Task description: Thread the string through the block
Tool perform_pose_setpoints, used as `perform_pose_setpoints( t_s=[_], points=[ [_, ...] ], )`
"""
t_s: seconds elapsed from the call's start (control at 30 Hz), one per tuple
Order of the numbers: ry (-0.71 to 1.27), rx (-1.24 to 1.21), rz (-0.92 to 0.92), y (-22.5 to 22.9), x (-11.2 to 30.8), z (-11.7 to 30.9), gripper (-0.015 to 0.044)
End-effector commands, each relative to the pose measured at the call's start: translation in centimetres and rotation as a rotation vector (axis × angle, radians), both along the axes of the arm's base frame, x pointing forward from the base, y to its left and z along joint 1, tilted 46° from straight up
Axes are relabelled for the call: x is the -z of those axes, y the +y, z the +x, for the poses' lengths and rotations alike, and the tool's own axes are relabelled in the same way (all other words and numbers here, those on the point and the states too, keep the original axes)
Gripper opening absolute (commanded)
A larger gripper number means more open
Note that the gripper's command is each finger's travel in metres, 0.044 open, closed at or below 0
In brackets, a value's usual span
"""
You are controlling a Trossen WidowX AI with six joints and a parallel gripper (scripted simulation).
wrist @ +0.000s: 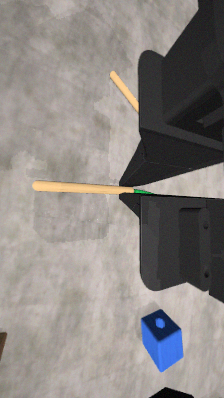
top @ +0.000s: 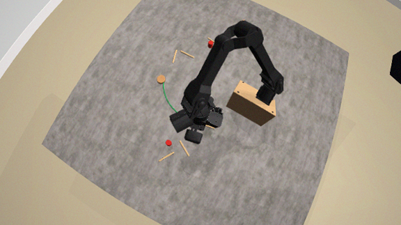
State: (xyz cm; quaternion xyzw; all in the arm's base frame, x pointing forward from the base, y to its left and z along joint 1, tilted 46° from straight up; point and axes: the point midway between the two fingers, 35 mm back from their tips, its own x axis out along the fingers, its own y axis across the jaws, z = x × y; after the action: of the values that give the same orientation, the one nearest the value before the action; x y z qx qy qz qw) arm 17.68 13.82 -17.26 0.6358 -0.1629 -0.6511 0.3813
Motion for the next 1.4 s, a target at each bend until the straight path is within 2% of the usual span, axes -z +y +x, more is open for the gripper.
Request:
perform_pose_setpoints(
  t_s=[0.0,0.9,1.37],
  points=[
    [-0.006,0.005,0.013,0.7,-0.5,0.1,0.0],
    [-0.005,0.004,0.003,1.7,-1.8,-0.3,0.0],
    [-0.346,0.345,0.054,2.0,-1.8,0.6,0.0]
  ],
)
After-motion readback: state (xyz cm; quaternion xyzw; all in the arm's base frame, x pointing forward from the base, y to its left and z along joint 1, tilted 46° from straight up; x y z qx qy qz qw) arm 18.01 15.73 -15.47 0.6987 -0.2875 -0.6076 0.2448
